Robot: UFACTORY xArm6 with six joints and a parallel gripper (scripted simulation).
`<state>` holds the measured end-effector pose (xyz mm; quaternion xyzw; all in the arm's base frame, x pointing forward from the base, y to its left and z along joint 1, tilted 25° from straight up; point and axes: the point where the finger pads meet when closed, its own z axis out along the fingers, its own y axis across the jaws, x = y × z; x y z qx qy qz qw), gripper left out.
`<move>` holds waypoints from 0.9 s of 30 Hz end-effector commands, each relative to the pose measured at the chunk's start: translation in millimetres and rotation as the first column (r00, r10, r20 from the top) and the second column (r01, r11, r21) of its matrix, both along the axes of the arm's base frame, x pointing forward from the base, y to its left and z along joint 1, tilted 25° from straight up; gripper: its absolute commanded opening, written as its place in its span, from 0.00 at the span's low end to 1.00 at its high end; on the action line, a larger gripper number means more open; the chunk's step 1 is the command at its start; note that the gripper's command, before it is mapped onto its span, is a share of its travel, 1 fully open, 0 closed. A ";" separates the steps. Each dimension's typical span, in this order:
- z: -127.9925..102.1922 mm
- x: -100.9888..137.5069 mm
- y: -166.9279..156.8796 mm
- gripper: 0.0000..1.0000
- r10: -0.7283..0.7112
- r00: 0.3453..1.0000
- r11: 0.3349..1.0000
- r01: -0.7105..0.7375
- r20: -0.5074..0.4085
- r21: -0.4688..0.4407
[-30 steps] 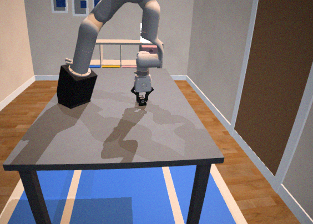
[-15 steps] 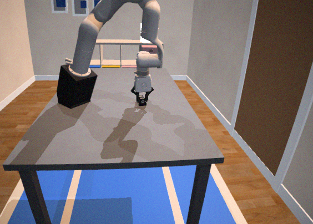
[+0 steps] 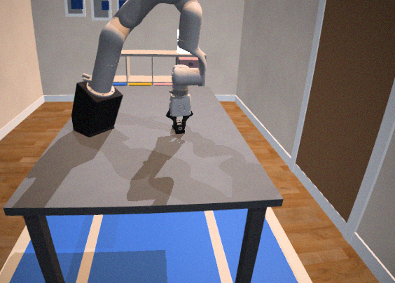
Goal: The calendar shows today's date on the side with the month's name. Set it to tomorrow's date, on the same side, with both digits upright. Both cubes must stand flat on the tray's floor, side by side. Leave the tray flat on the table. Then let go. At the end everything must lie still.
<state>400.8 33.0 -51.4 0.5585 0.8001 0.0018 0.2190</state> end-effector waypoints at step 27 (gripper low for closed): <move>9.1 -2.7 2.6 0.29 0.001 1.000 1.000 -0.001 0.002 0.001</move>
